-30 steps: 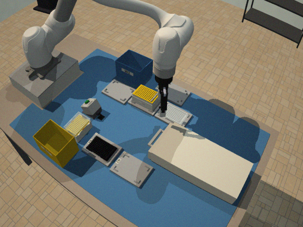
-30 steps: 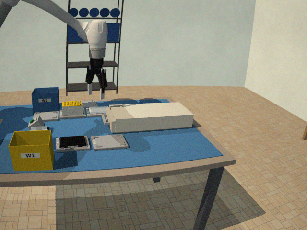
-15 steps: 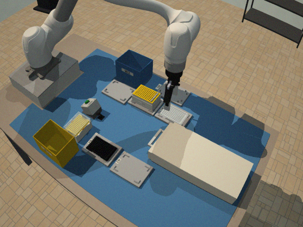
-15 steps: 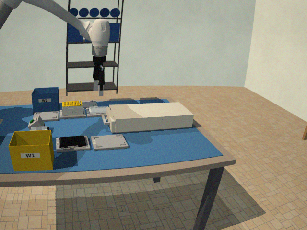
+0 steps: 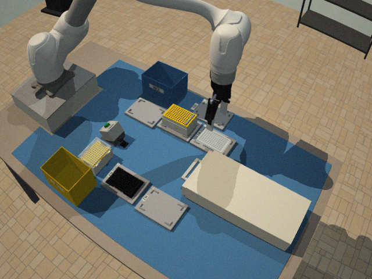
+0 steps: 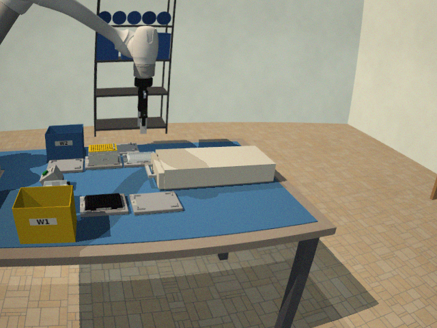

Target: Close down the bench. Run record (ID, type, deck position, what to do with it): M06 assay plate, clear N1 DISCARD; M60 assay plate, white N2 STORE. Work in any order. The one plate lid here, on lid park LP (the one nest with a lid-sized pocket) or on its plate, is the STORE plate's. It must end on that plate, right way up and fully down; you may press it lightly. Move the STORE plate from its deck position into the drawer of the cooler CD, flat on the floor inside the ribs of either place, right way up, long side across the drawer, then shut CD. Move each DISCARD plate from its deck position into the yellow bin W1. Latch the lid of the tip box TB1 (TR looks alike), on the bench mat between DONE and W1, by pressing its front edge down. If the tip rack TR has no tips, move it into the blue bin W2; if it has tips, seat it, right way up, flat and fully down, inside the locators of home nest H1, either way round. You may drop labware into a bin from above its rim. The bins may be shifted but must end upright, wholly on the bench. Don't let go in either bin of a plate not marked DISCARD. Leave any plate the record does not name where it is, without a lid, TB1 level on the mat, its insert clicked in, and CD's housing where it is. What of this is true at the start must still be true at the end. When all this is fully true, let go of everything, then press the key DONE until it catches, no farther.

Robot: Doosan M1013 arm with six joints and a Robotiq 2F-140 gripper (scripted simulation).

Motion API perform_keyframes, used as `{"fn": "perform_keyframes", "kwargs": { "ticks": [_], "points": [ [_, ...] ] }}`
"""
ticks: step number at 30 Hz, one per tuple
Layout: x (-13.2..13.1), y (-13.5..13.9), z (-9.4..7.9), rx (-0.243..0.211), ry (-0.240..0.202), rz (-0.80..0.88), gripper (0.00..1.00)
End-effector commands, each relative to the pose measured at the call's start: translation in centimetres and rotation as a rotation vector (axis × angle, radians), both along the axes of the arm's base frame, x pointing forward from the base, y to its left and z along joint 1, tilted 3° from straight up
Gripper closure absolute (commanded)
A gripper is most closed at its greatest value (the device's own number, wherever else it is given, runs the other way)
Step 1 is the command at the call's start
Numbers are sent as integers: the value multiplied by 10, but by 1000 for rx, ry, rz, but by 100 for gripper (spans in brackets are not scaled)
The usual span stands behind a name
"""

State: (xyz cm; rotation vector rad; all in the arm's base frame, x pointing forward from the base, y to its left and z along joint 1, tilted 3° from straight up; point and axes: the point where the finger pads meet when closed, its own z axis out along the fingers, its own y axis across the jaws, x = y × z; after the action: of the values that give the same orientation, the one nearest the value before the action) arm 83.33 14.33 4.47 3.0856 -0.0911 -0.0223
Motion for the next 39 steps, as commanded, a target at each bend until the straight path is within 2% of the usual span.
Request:
{"fn": "perform_keyframes", "kwargs": {
  "ticks": [1, 39],
  "points": [
    [0, 0, 0, 0, 0, 0, 34],
    [-1, -2, -44, 0, 0, 0, 34]
  ]
}}
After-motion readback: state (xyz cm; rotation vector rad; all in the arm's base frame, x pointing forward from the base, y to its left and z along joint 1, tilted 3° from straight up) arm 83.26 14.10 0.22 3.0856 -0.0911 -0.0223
